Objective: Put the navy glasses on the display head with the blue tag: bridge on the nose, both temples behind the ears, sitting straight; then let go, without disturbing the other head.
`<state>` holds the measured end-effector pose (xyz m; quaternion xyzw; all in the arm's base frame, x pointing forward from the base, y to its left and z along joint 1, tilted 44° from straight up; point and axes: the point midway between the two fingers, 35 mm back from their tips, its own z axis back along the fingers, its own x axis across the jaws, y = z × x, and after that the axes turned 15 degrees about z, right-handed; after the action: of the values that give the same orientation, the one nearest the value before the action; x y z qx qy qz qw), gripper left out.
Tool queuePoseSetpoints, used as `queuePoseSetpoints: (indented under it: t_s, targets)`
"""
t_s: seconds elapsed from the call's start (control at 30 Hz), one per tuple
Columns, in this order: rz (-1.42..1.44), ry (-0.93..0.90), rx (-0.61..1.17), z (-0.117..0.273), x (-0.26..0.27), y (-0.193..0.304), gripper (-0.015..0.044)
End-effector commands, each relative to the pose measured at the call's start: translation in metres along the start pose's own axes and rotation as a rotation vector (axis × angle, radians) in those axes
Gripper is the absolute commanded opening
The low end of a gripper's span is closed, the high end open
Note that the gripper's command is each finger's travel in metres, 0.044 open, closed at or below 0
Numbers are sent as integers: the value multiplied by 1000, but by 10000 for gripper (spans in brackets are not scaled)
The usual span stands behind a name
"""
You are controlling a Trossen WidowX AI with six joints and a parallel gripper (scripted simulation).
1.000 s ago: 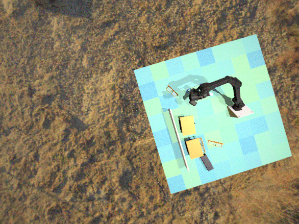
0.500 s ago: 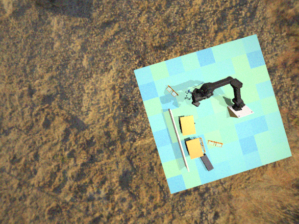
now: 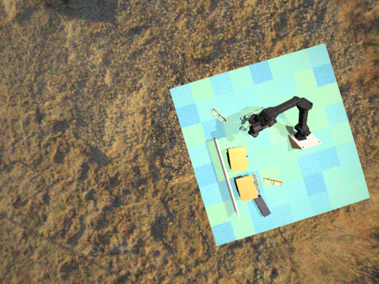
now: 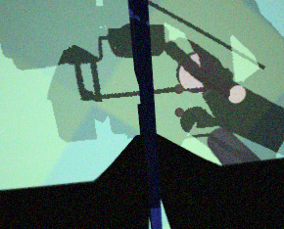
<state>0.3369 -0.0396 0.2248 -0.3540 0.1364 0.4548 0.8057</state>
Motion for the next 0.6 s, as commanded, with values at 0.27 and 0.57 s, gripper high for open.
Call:
queuePoseSetpoints:
  t_s: [0.27, 0.57]
  targets:
    - [-26, -1, 9, -2, 2, 39, 0]
    - [-26, -1, 10, -9, 3, 39, 0]
